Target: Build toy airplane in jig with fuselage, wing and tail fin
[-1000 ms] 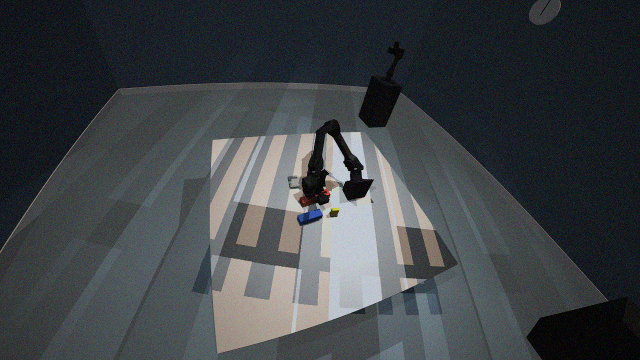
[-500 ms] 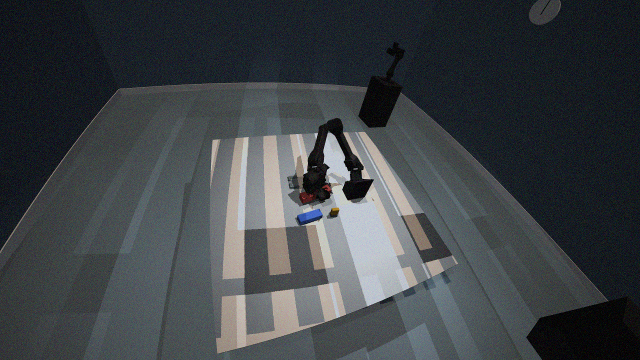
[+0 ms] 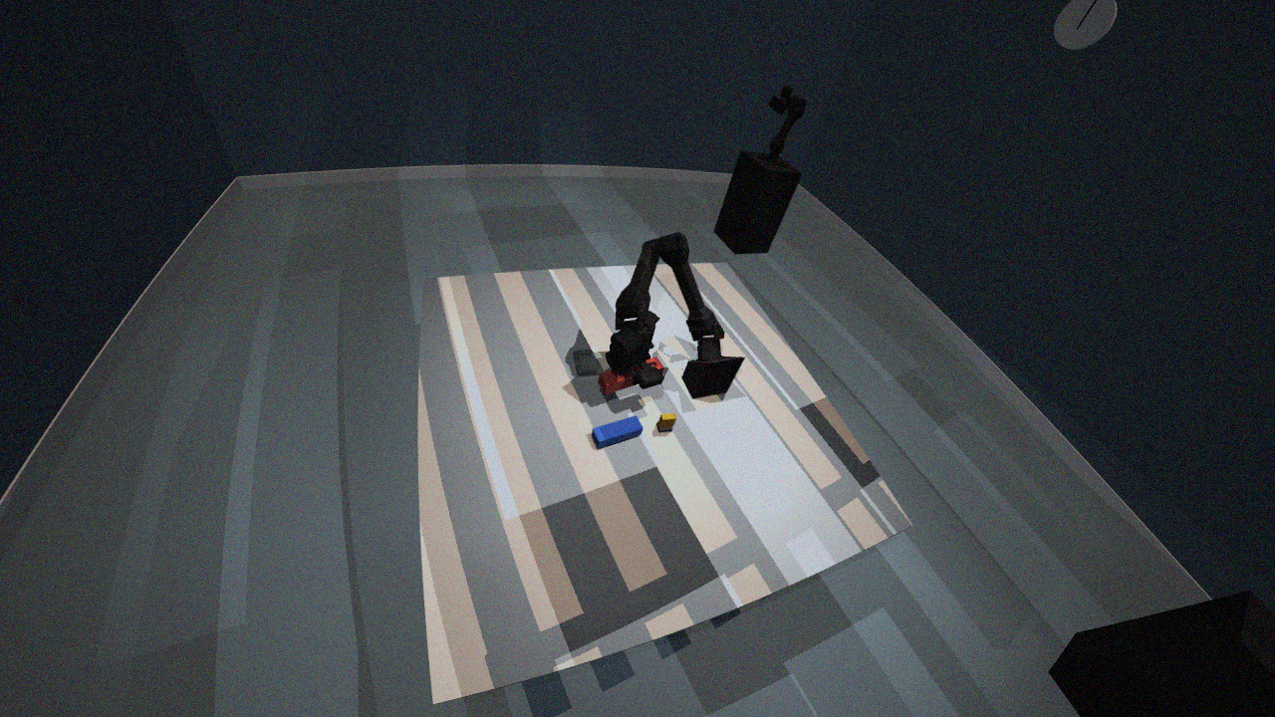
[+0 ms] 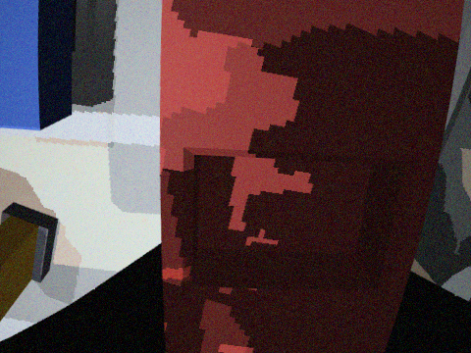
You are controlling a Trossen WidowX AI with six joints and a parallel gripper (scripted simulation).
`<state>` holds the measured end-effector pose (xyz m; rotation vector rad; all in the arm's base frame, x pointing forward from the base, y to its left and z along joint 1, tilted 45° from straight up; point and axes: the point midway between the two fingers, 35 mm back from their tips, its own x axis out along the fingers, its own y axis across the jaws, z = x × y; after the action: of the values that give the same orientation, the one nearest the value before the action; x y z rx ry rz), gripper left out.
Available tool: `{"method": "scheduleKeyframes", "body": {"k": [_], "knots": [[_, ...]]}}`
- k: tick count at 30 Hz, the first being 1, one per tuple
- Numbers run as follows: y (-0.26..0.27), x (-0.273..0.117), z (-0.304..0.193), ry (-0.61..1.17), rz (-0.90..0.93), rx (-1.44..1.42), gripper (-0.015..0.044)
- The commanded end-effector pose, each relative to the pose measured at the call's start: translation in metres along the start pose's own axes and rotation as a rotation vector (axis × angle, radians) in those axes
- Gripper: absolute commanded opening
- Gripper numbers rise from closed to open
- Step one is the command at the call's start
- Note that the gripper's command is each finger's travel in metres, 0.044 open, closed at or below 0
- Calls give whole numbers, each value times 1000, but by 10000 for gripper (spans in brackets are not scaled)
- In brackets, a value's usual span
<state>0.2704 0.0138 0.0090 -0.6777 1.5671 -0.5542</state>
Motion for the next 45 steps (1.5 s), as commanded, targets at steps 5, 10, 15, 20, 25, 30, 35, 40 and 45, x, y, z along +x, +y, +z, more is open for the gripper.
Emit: {"method": "scheduleKeyframes", "body": {"k": [5,10,15,20,25,30,35,40,45], "knots": [[-1,-29,-3,-10,2,10,0],[-2,-31,-3,-10,2,11,0],[-14,-26,-1,-11,11,22,0],[-28,-20,1,-13,19,35,0],[-41,-14,2,-15,25,48,0],[-55,-8,2,-17,29,61,0],[-69,-1,1,-18,30,76,0],[-83,5,-1,-19,28,92,0],[-97,12,-4,-19,25,108,0]]}}
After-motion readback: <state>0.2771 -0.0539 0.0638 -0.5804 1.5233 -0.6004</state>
